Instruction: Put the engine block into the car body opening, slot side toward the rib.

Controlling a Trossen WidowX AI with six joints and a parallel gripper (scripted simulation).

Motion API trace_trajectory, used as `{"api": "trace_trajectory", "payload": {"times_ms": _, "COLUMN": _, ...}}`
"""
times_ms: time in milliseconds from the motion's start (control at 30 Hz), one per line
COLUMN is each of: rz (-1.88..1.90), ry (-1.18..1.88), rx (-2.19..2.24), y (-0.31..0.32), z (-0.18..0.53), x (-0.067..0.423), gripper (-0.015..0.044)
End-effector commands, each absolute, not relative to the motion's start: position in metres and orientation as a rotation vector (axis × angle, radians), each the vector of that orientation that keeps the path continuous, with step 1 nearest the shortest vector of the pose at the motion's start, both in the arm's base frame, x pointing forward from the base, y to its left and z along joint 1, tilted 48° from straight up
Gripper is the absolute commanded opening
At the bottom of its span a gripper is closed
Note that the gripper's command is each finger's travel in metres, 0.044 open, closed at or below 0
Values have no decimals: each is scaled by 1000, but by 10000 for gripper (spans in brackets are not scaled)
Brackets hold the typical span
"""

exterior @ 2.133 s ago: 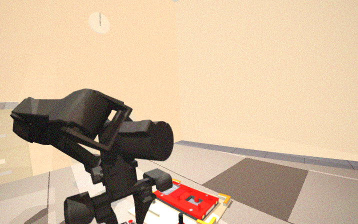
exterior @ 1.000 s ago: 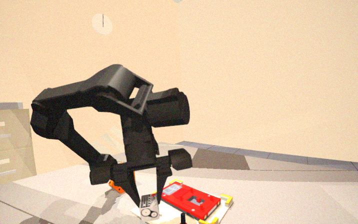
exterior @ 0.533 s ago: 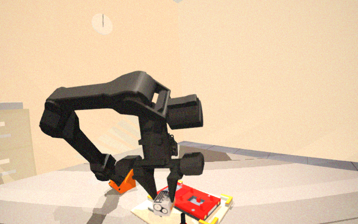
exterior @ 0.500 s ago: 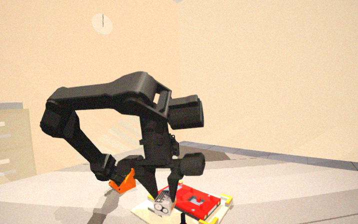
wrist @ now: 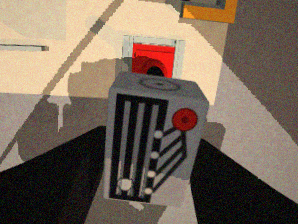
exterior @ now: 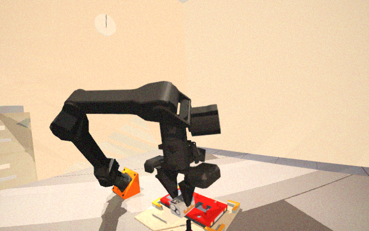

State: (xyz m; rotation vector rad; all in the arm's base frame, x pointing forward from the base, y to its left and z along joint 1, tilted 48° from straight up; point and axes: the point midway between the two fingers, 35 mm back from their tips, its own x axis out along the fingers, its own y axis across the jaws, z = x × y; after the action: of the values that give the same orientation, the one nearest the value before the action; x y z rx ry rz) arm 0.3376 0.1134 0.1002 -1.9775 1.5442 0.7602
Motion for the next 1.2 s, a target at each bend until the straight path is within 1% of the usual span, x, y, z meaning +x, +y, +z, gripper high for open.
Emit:
{"api": "trace_trajectory", "payload": {"times_ms": 0, "rz": 676, "ry": 1556, "rx": -1905, "y": 119, "z": 90, "x": 334, "gripper": 0}}
{"api": "trace_trajectory", "payload": {"times_ms": 567, "rz": 238, "ry": 1567, "rx": -1514, "y": 135, "z": 50, "x": 325, "gripper": 0}}
{"api": "trace_trajectory", "payload": {"times_ms": 1167, "rz": -195, "ry": 1496, "rx": -1088, "y": 149, "z": 7, "x": 312, "gripper": 0}}
